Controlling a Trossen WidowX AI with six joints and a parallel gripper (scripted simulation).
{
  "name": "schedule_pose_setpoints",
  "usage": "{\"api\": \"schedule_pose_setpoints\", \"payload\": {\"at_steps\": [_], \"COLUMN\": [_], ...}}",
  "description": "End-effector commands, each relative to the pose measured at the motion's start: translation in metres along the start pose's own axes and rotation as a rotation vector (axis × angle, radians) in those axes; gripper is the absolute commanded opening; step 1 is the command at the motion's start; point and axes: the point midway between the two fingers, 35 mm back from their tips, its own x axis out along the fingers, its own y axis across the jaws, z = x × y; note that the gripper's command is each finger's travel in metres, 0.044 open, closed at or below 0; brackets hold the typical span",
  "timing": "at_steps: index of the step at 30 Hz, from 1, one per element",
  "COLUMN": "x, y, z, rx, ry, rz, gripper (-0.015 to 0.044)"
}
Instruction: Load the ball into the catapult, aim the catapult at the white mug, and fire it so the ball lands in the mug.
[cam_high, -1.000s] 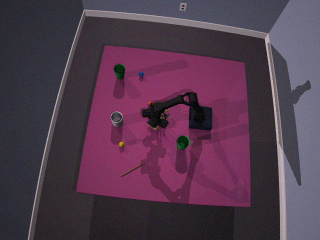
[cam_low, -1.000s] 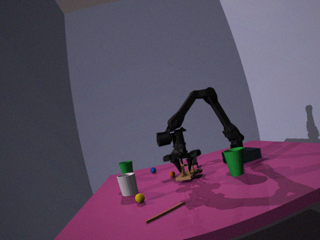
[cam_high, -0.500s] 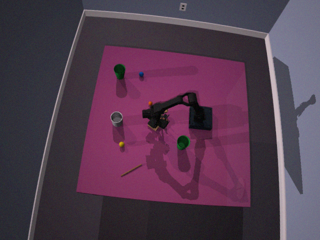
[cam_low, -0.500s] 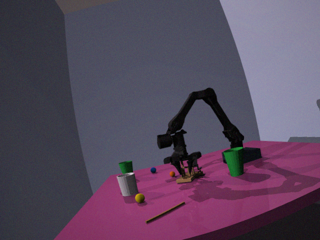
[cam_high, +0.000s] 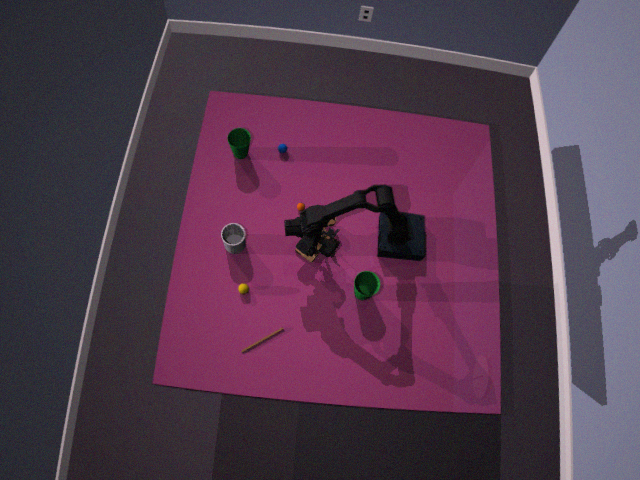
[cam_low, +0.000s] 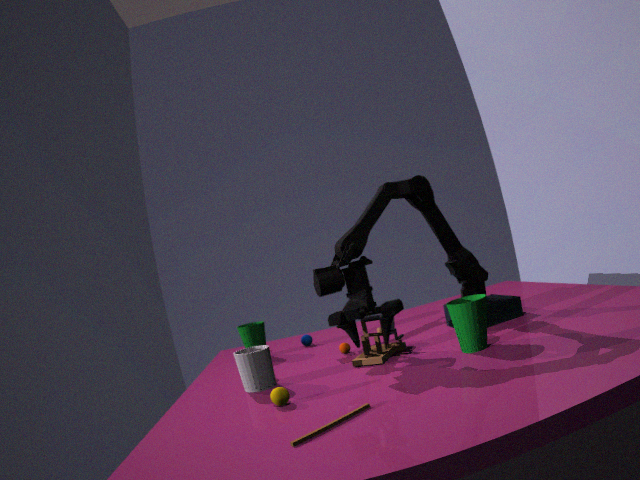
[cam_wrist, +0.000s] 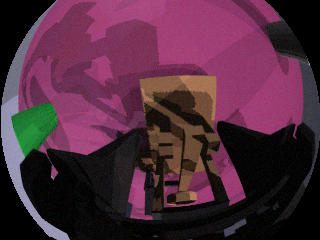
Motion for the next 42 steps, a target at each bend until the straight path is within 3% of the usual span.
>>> {"api": "schedule_pose_setpoints", "payload": {"at_steps": [1,4,14,19,42], "x": [-0.051,-0.090,-0.089,-0.044,-0.015], "y": [-0.005,-0.002,-0.001,-0.003,-0.004], "z": [0.005,0.002,0.003,0.004,0.005], "rx": [0.000,0.000,0.004,0.004,0.004], "ry": [-0.023,-0.023,-0.016,-0.016,-0.016], "rz": [-0.026,-0.025,-0.025,-0.025,-0.025], "gripper": [0.0440,0.0440,0.0440,0.0440,0.0440]}}
